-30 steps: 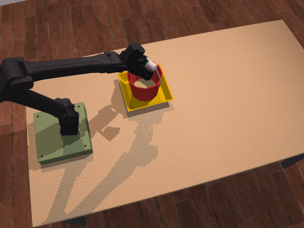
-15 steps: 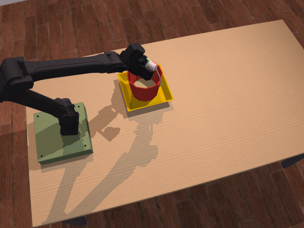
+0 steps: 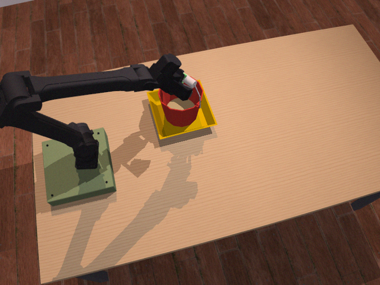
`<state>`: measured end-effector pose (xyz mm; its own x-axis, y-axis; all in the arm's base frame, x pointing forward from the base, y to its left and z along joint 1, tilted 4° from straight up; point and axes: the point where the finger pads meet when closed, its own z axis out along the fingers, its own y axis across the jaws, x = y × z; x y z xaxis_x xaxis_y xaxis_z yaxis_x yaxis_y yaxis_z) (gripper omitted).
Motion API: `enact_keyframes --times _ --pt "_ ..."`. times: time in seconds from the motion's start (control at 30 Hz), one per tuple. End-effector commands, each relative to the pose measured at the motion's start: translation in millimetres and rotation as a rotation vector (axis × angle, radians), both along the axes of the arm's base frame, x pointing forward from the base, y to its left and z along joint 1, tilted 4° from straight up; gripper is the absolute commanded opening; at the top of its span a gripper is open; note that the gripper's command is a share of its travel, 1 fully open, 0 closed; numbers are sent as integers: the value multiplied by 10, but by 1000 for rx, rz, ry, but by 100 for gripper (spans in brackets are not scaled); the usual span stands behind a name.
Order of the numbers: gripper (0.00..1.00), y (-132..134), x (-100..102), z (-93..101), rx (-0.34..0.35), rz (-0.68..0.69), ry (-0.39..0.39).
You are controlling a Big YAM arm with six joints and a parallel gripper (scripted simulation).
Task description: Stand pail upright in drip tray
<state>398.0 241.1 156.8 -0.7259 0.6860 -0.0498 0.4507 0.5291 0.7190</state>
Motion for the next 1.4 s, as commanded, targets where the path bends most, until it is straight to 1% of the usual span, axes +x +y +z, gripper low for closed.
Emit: enact_keyframes --times 0.0,0.47,0.5,1.37 --pt "21 77 133 280 25 6 -61" --pt "21 66 123 257 21 4 -53" --pt "70 66 123 257 21 4 -53" --pt "70 66 123 257 21 4 -53"
